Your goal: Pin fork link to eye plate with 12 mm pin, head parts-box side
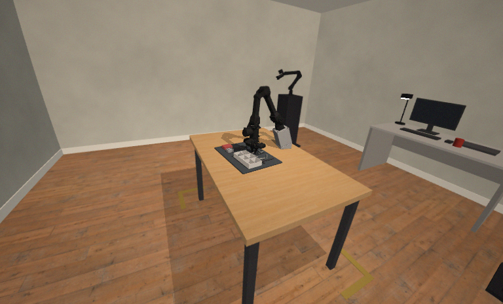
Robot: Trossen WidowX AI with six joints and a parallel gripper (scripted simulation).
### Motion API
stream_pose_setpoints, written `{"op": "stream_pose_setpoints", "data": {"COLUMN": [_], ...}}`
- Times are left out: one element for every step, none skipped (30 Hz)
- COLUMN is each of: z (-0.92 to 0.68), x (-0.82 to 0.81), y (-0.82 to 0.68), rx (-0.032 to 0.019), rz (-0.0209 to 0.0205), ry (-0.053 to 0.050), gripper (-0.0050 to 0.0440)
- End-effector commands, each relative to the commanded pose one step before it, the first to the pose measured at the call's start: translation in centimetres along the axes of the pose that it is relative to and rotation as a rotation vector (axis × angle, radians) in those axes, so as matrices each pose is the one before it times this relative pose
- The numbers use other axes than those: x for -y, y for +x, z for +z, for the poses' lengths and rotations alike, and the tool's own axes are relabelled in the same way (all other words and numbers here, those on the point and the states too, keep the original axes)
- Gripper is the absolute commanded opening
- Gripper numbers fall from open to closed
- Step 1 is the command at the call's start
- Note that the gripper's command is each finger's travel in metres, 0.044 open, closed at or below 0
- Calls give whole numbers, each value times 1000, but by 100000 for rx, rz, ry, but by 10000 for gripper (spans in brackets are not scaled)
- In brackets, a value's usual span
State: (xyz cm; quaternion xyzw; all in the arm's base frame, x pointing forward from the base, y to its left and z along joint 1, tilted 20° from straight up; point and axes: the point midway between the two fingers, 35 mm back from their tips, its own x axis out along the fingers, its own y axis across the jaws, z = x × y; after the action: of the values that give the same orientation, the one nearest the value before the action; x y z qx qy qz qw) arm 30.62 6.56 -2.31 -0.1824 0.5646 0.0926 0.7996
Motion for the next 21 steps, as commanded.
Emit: {"op": "stream_pose_setpoints", "data": {"z": [74, 0, 0, 0, 0, 0, 0, 0, 0, 0, 0, 0, 0, 0, 0, 0, 0, 0, 0, 0, 0], "x": [33, 0, 0, 0, 0, 0, 0, 0, 0, 0, 0, 0, 0, 0, 0, 0, 0, 0, 0, 0, 0], "y": [-35, 0, 0, 0, 0, 0, 0, 0, 0, 0, 0, 0, 0, 0, 0, 0, 0, 0, 0, 0, 0], "rx": [418, 0, 0, 0, 0, 0, 0, 0, 0, 0, 0, 0, 0, 0, 0, 0, 0, 0, 0, 0, 0], "rz": [176, 0, 0, 0, 0, 0, 0, 0, 0, 0, 0, 0, 0, 0, 0, 0, 0, 0, 0, 0, 0], "ry": [-343, 0, 0, 0, 0, 0, 0, 0, 0, 0, 0, 0, 0, 0, 0, 0, 0, 0, 0, 0, 0], "gripper": [110, 110, 110, 110, 110, 110, 110, 110, 110, 110, 110, 110, 110, 110, 110, 110, 110, -50, -50, -50, -50]}}
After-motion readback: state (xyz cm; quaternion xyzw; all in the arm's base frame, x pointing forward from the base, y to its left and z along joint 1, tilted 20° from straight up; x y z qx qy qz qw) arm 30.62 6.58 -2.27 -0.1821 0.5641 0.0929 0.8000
